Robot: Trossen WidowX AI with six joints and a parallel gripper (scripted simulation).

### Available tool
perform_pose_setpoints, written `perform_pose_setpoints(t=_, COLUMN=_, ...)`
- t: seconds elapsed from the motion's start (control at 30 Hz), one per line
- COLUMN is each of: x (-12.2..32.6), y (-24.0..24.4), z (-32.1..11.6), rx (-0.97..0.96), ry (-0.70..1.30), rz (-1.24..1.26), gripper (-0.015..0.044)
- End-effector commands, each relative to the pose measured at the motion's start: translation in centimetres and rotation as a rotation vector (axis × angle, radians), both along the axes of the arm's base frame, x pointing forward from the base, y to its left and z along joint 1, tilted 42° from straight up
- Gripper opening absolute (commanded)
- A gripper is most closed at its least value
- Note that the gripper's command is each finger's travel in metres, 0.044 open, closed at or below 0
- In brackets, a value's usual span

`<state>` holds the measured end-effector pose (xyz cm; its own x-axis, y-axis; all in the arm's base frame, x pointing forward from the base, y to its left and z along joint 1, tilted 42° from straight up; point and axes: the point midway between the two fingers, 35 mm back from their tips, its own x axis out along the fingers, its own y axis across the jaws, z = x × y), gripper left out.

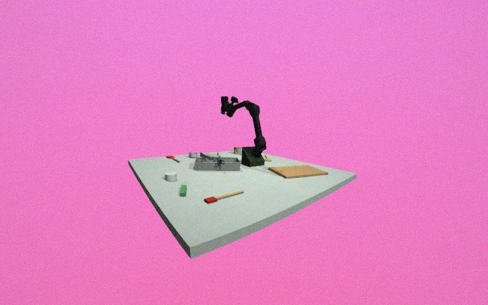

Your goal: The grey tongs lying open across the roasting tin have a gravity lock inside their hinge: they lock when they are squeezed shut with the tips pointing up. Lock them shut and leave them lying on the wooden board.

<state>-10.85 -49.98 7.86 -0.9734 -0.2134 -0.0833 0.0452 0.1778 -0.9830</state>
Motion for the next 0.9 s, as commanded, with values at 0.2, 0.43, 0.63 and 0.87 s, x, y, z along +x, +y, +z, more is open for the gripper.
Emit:
perform_pose_setpoints(t=0.2, x=4.1, y=-1.8, z=-1.4, rx=-0.057, ry=-0.141, rz=0.177, gripper=0.0440)
perform_pose_setpoints(t=0.43, x=13.9, y=-2.2, z=-5.0, rx=-0.108, ry=-0.540, rz=0.413, gripper=0.0440)
perform_pose_setpoints(t=0.63, x=21.7, y=1.1, z=-7.6, rx=-0.056, ry=-0.884, rz=0.450, gripper=0.0440)
perform_pose_setpoints(t=0.87, x=30.3, y=8.6, z=-9.5, rx=0.053, ry=-1.298, rz=0.263, gripper=0.0440)
